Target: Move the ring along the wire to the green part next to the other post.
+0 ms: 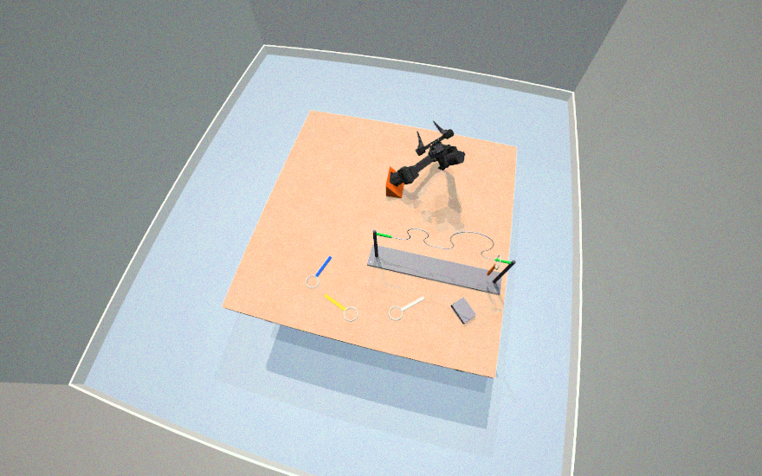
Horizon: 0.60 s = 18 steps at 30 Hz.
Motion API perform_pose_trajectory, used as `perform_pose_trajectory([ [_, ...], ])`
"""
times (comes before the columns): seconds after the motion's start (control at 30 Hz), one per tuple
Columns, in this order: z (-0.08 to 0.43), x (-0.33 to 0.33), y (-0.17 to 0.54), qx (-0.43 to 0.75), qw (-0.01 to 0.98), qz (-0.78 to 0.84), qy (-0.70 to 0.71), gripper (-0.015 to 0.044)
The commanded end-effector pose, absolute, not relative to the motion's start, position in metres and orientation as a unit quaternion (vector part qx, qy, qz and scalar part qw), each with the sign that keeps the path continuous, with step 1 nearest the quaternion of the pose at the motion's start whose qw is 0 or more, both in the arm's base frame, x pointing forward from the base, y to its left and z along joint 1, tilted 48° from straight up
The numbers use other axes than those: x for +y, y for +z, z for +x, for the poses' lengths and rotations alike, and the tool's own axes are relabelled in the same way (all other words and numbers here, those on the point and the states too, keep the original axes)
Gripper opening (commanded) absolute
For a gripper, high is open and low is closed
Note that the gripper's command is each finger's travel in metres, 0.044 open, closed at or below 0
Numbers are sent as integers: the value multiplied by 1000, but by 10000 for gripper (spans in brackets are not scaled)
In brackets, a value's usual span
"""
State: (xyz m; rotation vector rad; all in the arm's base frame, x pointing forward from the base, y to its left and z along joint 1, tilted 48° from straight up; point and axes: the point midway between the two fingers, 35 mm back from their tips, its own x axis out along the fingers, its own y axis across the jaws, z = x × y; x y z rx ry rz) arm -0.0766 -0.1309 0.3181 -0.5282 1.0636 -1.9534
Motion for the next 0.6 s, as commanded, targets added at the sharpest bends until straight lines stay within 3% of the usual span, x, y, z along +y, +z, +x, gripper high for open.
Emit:
perform_pose_trajectory([
  [0.0,-76,-131,318,422,416,-210,-777,374],
  [0.27,-26,-156,342,336,525,-207,-754,164],
  [0.57,65,-168,376,211,670,-166,-692,160],
])
